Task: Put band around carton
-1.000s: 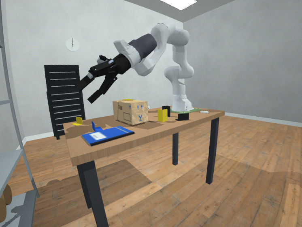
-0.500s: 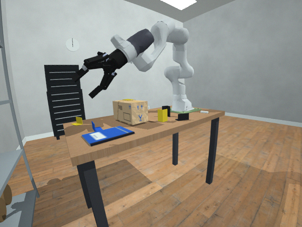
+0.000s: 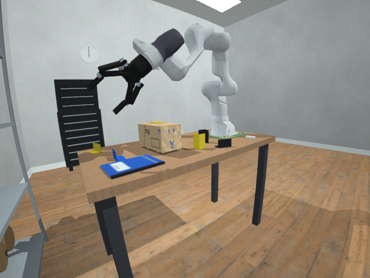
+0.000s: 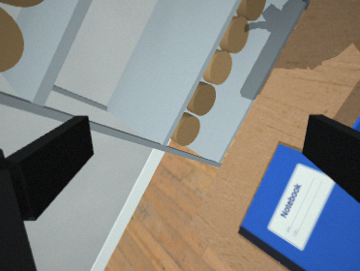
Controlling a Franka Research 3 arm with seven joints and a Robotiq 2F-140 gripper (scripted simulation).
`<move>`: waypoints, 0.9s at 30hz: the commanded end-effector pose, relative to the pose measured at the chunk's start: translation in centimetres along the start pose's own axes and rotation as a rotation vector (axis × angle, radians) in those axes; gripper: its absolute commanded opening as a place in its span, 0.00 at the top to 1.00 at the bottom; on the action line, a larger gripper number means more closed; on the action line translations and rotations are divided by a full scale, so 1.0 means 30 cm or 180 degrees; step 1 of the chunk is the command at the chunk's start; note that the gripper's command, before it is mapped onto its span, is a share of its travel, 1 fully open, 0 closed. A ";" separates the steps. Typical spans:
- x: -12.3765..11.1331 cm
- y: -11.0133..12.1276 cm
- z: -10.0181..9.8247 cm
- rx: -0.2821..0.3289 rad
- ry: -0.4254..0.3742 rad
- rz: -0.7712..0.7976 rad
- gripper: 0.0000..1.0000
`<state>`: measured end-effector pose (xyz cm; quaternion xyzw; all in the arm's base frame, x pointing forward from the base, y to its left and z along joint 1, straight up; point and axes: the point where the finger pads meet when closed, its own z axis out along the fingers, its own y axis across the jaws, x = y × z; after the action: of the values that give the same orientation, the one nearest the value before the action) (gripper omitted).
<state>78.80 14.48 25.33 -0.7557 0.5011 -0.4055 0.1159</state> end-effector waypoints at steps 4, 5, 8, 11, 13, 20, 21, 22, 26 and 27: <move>0.109 0.073 -0.031 -0.0212 0.0117 0.0709 0.00; 0.123 0.084 -0.036 -0.0240 0.0127 0.0793 0.00; 0.165 0.119 -0.053 -0.0330 0.0158 0.1050 0.00; 0.191 0.145 -0.064 -0.0392 0.0178 0.1223 0.00; 0.204 0.158 -0.070 -0.0424 0.0188 0.1310 0.00; 0.281 0.259 -0.116 -0.0659 0.0257 0.1925 0.00; 0.290 0.274 -0.123 -0.0695 0.0266 0.2013 0.00; 0.299 0.290 -0.130 -0.0731 0.0276 0.2100 0.00; 0.329 0.354 -0.158 -0.0879 0.0312 0.2447 0.00; 0.335 0.370 -0.166 -0.0918 0.0321 0.2532 0.00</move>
<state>71.40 3.34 27.50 -0.5590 0.7582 -0.3084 0.1324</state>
